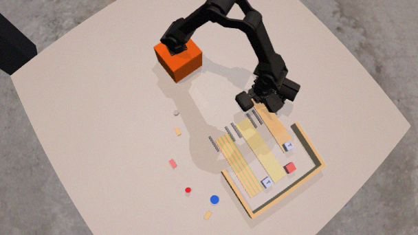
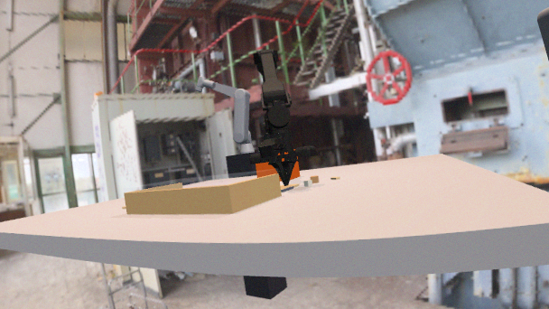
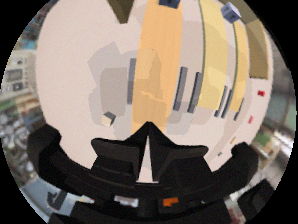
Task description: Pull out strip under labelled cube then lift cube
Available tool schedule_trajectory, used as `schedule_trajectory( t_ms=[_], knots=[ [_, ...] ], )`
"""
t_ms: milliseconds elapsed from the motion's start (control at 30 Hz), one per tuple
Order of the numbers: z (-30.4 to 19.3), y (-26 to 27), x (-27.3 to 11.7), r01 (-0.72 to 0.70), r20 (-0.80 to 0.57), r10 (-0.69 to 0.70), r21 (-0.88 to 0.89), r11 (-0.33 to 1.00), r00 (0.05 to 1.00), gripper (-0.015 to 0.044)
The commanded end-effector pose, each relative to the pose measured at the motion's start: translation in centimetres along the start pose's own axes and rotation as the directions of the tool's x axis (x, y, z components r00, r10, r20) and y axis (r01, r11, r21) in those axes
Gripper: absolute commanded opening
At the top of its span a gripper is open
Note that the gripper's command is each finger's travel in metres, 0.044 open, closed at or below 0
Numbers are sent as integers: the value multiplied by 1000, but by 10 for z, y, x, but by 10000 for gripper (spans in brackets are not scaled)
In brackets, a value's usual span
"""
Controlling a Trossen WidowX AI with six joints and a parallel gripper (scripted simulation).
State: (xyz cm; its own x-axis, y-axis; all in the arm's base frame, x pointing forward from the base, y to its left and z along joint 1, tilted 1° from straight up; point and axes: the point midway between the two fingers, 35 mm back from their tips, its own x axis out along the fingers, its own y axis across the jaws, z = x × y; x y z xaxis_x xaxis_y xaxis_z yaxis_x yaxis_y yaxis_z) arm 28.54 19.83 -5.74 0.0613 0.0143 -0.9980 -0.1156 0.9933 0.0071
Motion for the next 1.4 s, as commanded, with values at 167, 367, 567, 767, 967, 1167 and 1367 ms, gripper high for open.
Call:
schedule_trajectory(
  t_ms=[167, 367, 567, 767, 967, 1167, 1367],
  knots=[
    [-22, -1, 5, 8, -25, -8, -1, 1000, 1000, 0],
    [-31, -1, 5, 8, -26, -8, -1, 1000, 1000, 0],
    [-40, -1, 5, 8, -26, -8, -1, 1000, 1000, 0],
    [-49, 0, 5, 8, -27, -8, -1, 1000, 1000, 0],
    [-57, 0, 5, 8, -28, -8, -1, 1000, 1000, 0],
    [-66, 0, 4, 8, -28, -8, -1, 1000, 1000, 0],
    [-74, 0, 4, 8, -29, -8, -1, 1000, 1000, 0]
  ],
)
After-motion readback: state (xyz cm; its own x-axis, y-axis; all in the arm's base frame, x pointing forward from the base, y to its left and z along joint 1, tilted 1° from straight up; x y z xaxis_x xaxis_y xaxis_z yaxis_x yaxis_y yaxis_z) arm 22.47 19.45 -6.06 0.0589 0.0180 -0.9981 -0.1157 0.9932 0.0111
